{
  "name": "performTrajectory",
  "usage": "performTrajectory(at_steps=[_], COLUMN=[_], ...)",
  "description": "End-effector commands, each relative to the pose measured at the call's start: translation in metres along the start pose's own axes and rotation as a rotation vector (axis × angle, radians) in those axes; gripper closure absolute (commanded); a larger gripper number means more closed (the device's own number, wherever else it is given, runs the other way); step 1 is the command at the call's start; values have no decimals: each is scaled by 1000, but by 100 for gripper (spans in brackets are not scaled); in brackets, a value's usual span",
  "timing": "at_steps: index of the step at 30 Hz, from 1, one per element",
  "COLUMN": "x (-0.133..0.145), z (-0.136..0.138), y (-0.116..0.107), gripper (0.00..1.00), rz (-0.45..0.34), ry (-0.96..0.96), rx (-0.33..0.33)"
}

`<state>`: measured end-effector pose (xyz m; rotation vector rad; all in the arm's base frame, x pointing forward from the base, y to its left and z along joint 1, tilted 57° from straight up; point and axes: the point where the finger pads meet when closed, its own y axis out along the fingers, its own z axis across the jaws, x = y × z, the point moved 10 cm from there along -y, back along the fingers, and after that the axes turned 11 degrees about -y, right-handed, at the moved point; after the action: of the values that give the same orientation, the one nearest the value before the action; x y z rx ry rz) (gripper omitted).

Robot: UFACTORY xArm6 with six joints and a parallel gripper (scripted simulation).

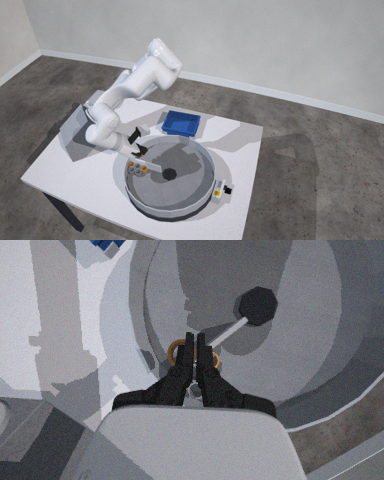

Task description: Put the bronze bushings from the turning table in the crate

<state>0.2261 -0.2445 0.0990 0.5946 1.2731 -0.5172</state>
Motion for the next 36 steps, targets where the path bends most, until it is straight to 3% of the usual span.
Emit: performTrajectory(at_steps=[1, 36], x=[-33, -191], z=[-10, -68], y=[23, 146], gripper=[100, 100], rz=[-5, 17], ry=[-30, -174], rx=[-17, -136])
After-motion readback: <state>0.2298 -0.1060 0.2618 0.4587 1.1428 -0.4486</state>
